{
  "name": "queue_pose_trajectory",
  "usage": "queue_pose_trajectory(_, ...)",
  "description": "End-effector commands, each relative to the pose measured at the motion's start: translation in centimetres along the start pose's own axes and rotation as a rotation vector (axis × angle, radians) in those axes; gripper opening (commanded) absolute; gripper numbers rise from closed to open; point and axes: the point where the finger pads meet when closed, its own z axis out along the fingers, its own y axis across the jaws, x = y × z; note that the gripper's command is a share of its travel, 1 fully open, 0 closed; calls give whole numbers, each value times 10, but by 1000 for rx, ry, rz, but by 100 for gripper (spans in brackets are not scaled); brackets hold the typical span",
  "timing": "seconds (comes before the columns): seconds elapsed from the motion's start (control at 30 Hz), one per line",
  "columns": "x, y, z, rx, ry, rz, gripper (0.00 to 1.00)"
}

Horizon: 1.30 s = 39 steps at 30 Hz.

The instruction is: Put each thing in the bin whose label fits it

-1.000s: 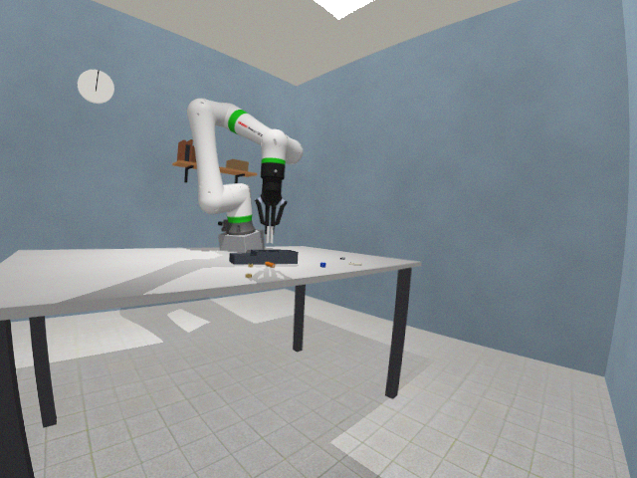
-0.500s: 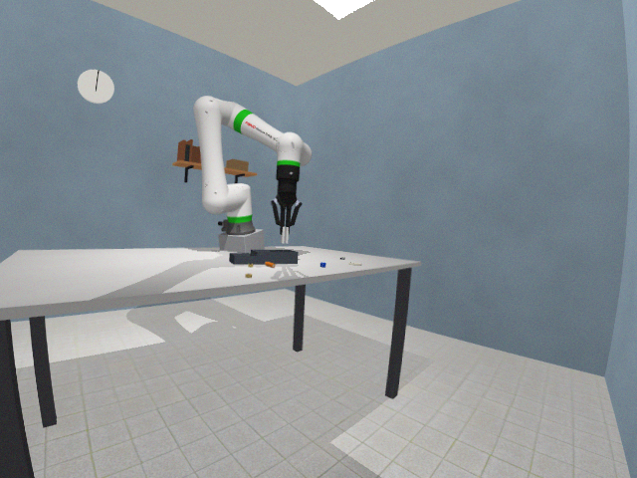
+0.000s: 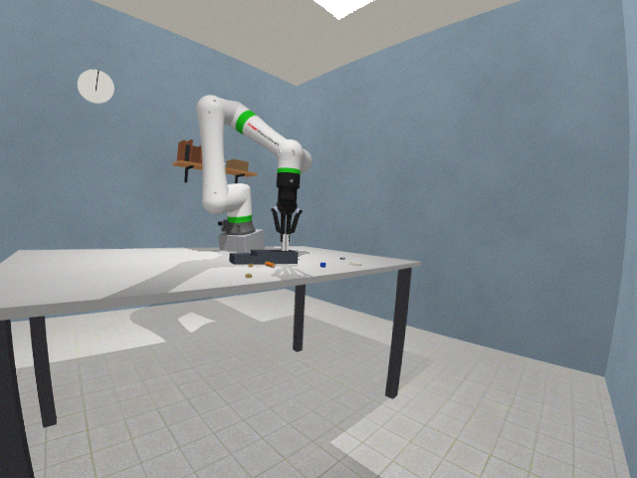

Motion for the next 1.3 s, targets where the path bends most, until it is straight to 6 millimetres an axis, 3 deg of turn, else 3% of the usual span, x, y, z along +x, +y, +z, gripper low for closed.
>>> queue_pose_trajectory(0.0,0,0,8,0,1,0,15)
queue_pose_trajectory(0.37,0,0,30,0,1,0,15)
queue_pose_trajectory(1.27,0,0,30,0,1,0,15)
